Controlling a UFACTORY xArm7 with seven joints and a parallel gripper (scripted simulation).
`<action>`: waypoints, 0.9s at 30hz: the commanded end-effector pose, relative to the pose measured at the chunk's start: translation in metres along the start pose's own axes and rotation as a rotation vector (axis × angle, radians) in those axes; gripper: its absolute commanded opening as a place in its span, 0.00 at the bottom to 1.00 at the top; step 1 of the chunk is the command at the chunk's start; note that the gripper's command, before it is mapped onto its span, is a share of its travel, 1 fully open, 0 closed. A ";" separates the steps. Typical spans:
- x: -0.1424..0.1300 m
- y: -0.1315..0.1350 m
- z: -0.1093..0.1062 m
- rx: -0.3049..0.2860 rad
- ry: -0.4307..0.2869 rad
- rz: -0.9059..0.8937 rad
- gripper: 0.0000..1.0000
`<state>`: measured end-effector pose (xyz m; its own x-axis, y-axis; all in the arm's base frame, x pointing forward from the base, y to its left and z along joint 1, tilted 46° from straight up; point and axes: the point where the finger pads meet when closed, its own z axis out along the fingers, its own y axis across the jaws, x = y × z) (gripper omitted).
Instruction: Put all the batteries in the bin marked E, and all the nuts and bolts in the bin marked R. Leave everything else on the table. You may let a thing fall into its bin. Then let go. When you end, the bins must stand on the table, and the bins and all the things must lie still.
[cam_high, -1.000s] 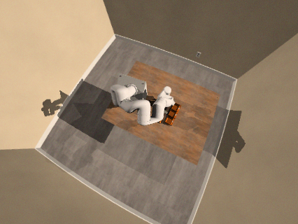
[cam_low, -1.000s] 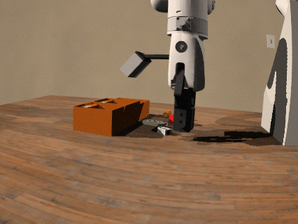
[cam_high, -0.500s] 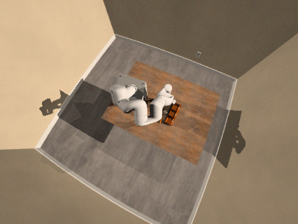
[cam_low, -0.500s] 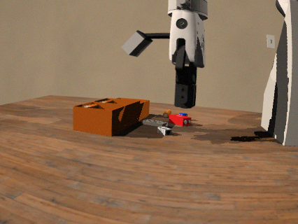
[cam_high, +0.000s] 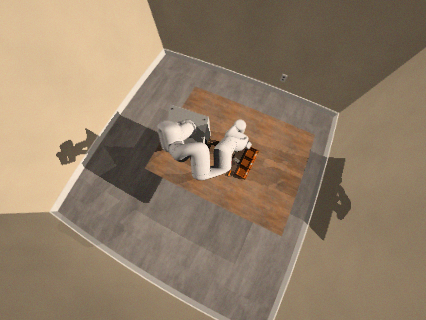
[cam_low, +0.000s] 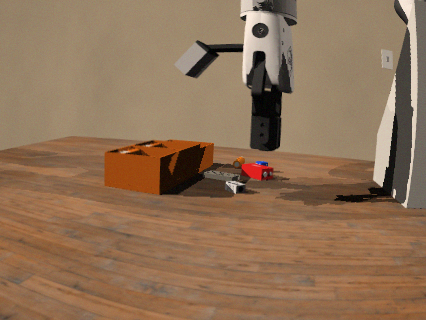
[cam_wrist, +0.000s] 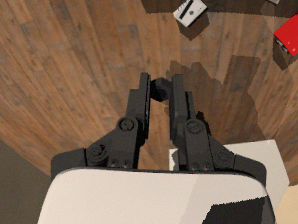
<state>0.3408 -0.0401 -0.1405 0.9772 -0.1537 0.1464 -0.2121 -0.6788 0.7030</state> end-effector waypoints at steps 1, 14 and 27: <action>0.001 -0.002 -0.007 0.005 0.004 0.000 0.00; 0.045 0.039 -0.007 0.005 0.004 0.000 0.00; 0.103 0.092 -0.007 0.004 0.005 0.000 0.00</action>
<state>0.4072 -0.1032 -0.0696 0.9769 -0.1524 0.1501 -0.2138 -0.6789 0.7024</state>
